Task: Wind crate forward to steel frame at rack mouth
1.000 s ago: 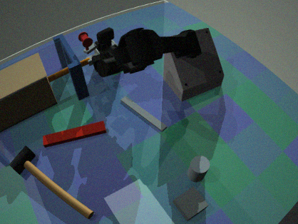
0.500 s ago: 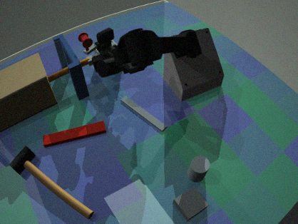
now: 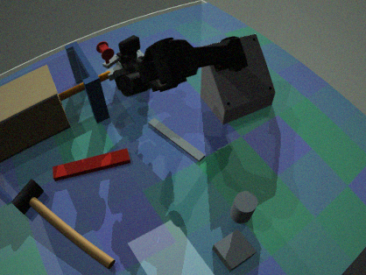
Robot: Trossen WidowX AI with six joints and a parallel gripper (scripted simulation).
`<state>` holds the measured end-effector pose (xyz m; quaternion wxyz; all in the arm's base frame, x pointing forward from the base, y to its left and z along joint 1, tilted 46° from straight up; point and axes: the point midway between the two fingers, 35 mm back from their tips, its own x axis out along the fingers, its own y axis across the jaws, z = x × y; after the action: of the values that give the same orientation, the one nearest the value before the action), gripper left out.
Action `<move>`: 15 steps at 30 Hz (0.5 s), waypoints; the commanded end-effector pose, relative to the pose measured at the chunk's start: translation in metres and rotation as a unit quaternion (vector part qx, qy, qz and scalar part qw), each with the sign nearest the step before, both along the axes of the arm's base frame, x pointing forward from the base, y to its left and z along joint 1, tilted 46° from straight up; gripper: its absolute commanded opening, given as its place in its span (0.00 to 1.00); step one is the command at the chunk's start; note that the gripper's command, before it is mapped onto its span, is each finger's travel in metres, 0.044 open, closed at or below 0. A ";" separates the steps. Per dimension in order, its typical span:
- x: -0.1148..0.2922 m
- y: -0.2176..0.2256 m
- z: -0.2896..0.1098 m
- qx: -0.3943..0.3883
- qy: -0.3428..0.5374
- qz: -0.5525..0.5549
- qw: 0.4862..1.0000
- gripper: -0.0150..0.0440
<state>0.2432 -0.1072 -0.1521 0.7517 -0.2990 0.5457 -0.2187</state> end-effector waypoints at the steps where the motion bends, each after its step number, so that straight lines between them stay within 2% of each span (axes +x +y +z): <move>1: 0.000 0.000 0.000 -0.003 -0.002 -0.003 1.000 0.25; 9: 0.000 0.003 -0.003 -0.003 -0.003 -0.002 1.000 0.25; 15: 0.000 0.003 -0.003 0.002 -0.001 0.002 1.000 0.52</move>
<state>0.2433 -0.1036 -0.1553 0.7535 -0.2983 0.5448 -0.2156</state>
